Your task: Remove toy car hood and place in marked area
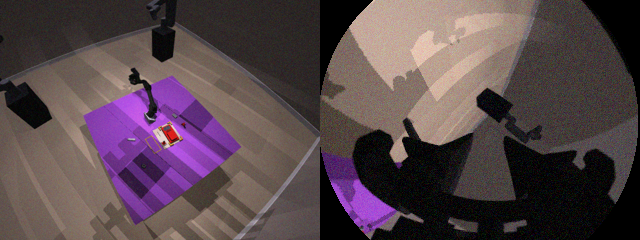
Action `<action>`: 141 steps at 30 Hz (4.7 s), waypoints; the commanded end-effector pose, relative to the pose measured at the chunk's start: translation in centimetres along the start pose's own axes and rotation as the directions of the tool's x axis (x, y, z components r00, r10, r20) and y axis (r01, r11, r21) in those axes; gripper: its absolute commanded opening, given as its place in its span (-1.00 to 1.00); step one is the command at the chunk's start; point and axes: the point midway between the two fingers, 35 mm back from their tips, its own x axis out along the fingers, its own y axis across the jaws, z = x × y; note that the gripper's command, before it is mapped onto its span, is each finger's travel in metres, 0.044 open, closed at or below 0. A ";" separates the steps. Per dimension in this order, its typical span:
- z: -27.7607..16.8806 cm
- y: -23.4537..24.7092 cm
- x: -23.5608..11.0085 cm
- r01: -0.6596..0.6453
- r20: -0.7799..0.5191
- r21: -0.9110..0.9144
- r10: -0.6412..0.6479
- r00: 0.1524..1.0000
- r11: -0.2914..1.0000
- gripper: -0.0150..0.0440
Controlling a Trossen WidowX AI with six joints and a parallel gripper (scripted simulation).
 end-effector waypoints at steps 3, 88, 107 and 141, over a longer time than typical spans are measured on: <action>-0.2 0.2 0.3 0.000 -0.002 0.006 0.000 1.000 1.000 0.52; -44.2 20.8 13.1 0.138 -0.222 0.869 0.125 0.967 0.476 1.00; -57.6 30.5 7.9 0.161 -0.315 0.862 0.260 0.913 0.481 1.00; -73.0 47.0 -11.2 0.021 -0.382 0.872 0.652 0.655 0.489 1.00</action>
